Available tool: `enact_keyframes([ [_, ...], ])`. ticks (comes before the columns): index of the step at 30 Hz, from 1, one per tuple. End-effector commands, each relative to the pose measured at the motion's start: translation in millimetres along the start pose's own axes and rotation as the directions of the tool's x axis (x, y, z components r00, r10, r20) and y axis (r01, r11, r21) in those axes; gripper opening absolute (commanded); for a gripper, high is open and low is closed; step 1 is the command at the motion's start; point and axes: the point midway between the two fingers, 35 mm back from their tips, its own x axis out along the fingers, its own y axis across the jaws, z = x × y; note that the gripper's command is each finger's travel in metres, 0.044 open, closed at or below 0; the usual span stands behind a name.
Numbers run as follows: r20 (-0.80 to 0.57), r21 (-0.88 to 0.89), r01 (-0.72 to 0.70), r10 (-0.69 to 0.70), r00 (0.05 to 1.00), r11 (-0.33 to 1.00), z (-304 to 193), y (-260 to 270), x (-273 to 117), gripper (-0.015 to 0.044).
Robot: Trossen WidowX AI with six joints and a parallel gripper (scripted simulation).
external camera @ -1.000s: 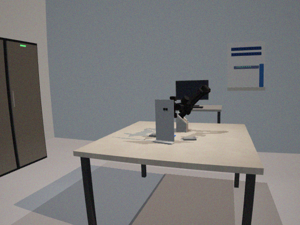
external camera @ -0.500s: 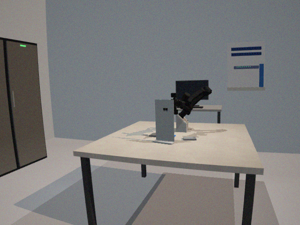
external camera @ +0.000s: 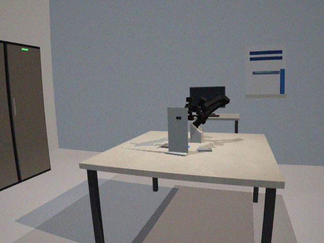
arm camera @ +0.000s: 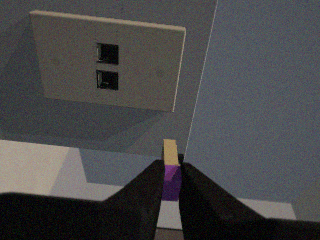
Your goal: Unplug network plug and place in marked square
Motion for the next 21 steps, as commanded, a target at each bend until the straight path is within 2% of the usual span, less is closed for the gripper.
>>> enact_keyframes([
  [1, 0.006, -0.013, -0.017, 0.017, 1.0, 1.0, 0, 2, 0, 0.0],
  [21, -0.007, -0.116, -0.345, 0.347, 0.938, 0.931, -32, 80, 13, 0.0],
])
